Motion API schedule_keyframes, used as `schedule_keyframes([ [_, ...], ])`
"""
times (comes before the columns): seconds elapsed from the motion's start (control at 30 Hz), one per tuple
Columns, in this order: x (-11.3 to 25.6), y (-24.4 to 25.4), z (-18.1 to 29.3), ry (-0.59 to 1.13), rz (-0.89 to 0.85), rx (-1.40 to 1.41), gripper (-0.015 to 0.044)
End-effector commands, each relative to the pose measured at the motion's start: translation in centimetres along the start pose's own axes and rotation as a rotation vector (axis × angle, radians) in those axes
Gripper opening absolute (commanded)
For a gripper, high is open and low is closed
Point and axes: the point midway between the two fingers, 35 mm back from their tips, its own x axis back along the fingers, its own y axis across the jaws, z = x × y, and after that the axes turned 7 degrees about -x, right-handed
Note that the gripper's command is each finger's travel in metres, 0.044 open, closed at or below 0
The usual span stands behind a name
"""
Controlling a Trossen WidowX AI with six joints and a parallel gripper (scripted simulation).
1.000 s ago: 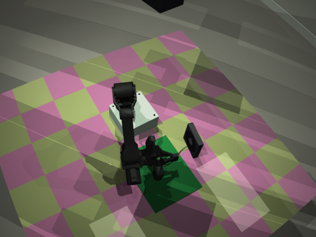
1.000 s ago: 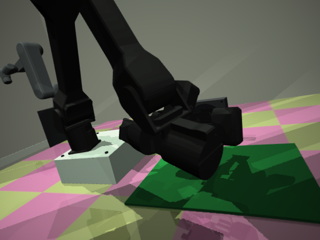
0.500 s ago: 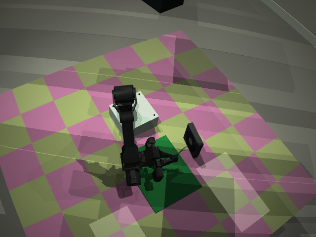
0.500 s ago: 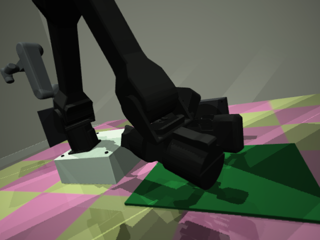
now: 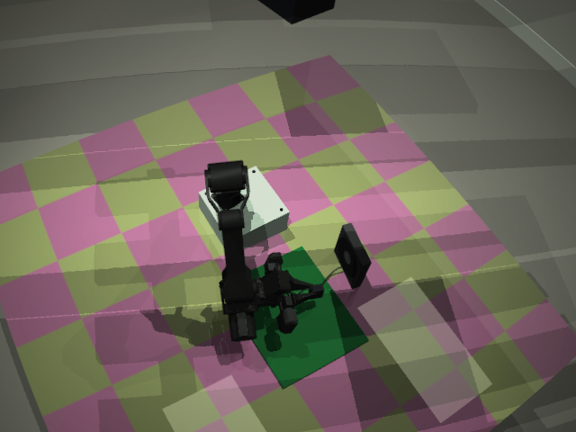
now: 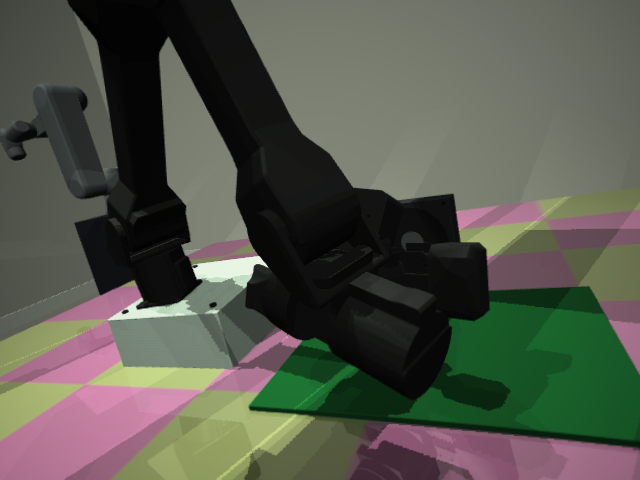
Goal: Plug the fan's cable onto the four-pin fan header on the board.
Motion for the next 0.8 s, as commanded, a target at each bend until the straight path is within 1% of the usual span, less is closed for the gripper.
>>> schedule_keyframes([
  [0.0,-0.1,-0.1,0.4,0.004,-0.001,0.005,0.0000],
  [0.77,-0.4,-0.3,2.3,0.004,-0.001,0.005,0.0000],
])
